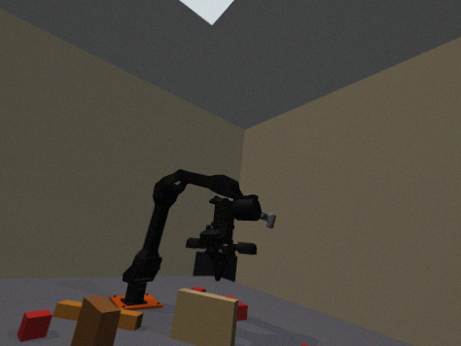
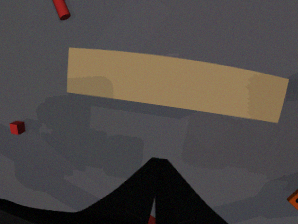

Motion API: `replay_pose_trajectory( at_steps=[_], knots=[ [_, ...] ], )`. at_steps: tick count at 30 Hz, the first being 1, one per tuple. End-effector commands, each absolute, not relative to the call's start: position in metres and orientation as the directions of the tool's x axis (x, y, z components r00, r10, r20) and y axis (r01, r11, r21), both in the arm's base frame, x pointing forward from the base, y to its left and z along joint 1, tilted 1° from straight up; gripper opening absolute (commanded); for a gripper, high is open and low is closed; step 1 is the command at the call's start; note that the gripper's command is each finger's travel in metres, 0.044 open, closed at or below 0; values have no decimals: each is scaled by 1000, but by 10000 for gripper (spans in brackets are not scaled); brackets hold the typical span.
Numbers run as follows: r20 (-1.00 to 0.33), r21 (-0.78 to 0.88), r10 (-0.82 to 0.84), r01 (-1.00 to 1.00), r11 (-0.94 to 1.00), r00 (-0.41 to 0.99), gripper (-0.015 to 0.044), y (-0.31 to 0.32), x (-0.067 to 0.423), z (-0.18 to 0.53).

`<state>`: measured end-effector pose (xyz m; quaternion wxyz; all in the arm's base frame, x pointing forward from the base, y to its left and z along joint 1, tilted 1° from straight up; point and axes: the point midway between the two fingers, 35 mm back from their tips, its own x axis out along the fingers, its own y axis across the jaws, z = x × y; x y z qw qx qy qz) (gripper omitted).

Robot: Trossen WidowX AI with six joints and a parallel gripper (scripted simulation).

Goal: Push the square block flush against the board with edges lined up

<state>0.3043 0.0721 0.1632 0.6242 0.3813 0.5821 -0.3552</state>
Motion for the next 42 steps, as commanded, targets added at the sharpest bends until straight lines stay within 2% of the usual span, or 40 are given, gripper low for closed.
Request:
replay_pose_trajectory(
  at_steps=[1,42],
  knots=[
    [-999,40,5,889,457,42,0,71,303,127],
    [-999,40,0,889,457,45,0,24,328,121]
  ],
)
